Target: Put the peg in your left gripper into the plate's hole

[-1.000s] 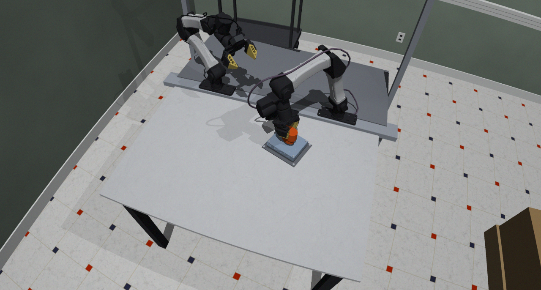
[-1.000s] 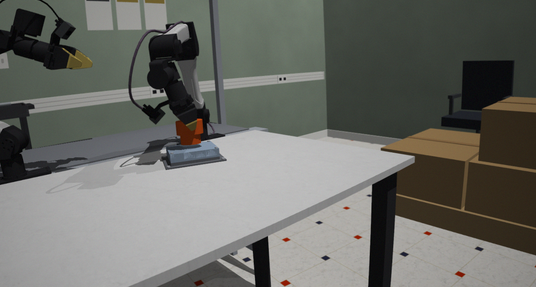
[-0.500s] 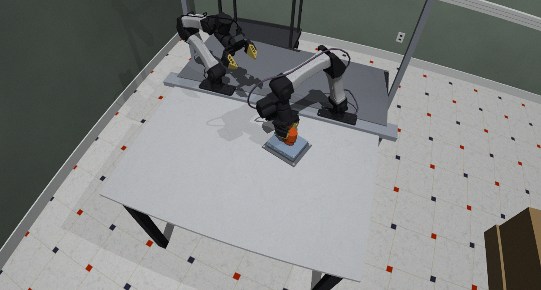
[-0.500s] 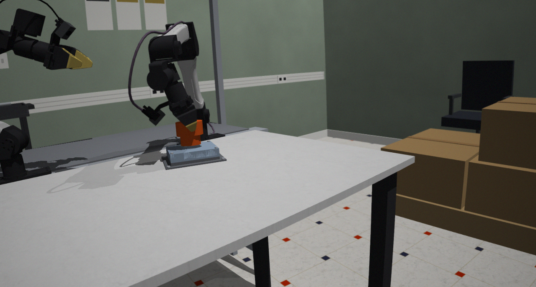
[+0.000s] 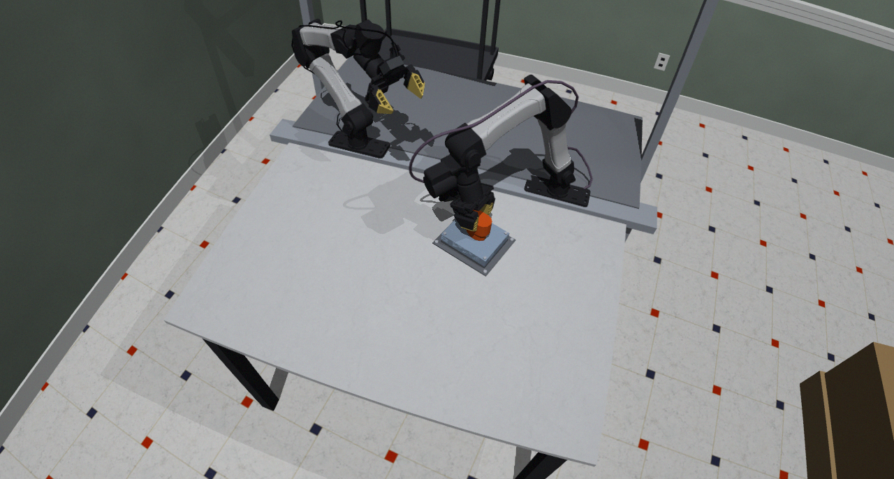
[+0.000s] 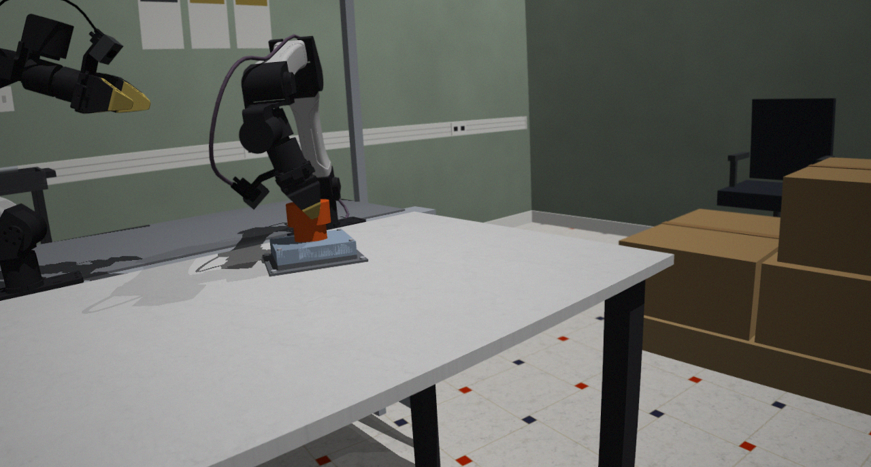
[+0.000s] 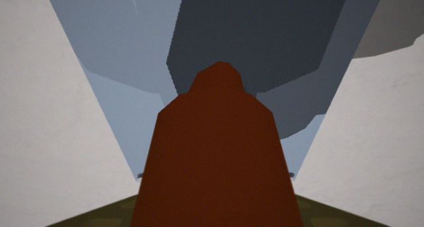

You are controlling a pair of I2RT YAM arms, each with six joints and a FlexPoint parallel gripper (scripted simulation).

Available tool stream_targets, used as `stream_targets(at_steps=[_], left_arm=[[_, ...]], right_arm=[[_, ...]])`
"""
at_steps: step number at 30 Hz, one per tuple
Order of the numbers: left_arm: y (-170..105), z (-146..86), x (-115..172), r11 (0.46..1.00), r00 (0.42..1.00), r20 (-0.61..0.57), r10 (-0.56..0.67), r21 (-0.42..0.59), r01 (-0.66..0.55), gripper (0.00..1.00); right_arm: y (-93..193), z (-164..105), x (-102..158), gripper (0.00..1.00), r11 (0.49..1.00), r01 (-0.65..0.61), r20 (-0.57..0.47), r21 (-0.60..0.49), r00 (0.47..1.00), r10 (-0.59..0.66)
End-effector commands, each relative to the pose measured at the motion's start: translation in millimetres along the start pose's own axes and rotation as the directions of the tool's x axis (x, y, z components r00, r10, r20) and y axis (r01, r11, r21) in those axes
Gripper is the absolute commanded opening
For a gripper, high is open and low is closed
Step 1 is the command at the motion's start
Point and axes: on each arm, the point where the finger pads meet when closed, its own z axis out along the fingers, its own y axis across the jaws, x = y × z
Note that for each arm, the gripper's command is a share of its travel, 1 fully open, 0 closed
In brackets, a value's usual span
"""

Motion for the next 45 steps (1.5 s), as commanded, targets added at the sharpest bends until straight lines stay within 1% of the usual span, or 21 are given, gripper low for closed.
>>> stream_targets(at_steps=[1, 9, 13, 16, 19, 24, 28, 32, 36, 39, 41, 43, 44, 45], left_arm=[[4, -5, 3, 0.999, 1.000, -0.002, -0.021, -0.038, 0.021, 0.33], [3, -1, 2, 0.999, 1.000, -0.002, -0.020, -0.037, 0.020, 0.33], [3, 7, -1, 1.000, 1.000, -0.010, -0.014, -0.020, 0.014, 0.33], [4, 7, -1, 1.000, 1.000, -0.007, -0.017, -0.027, 0.017, 0.33], [4, 11, -2, 1.000, 1.000, -0.010, -0.016, -0.019, 0.015, 0.33], [4, 8, -1, 0.999, 1.000, -0.004, -0.020, -0.032, 0.019, 0.33], [3, 16, -4, 1.000, 1.000, -0.010, -0.014, -0.017, 0.014, 0.33], [3, 15, -5, 1.000, 1.000, 0.002, -0.017, -0.024, 0.017, 0.33], [3, 21, -7, 1.000, 1.000, -0.002, -0.013, -0.013, 0.013, 0.33], [3, 22, -7, 1.000, 1.000, -0.002, -0.014, -0.013, 0.014, 0.33], [3, 16, -5, 1.000, 1.000, -0.005, -0.011, -0.007, 0.011, 0.33], [3, 12, -4, 1.000, 1.000, -0.005, -0.011, -0.008, 0.011, 0.56], [3, 6, -4, 1.000, 1.000, 0.004, -0.016, -0.021, 0.016, 0.67], [3, 5, -6, 1.000, 1.000, 0.004, -0.014, -0.014, 0.014, 0.71]], right_arm=[[-1, -1, -5, 1.00, 1.000, -0.004, 0.014, 0.003, 1.000, 0.004], [-1, -1, -5, 1.00, 1.000, -0.004, 0.014, 0.003, 1.000, 0.004], [-1, -1, -5, 1.00, 1.000, -0.004, 0.014, 0.003, 1.000, 0.004], [-1, -1, -5, 1.00, 1.000, -0.004, 0.014, 0.003, 1.000, 0.004], [-1, -1, -5, 1.00, 1.000, -0.004, 0.014, 0.003, 1.000, 0.004], [-1, -1, -5, 1.00, 1.000, -0.004, 0.014, 0.003, 1.000, 0.004], [-1, -1, -5, 1.00, 1.000, -0.004, 0.014, 0.003, 1.000, 0.004], [-1, -1, -5, 1.00, 1.000, -0.004, 0.014, 0.003, 1.000, 0.004], [-1, -1, -5, 1.00, 1.000, -0.004, 0.014, 0.003, 1.000, 0.004], [-1, -1, -5, 1.00, 1.000, -0.004, 0.014, 0.003, 1.000, 0.004], [-1, -1, -5, 1.00, 1.000, -0.004, 0.014, 0.003, 1.000, 0.004], [-1, -1, -5, 1.00, 1.000, -0.004, 0.014, 0.003, 1.000, 0.004], [-1, -1, -5, 1.00, 1.000, -0.004, 0.014, 0.003, 1.000, 0.004], [-1, -1, -5, 1.00, 1.000, -0.004, 0.014, 0.003, 1.000, 0.004]])
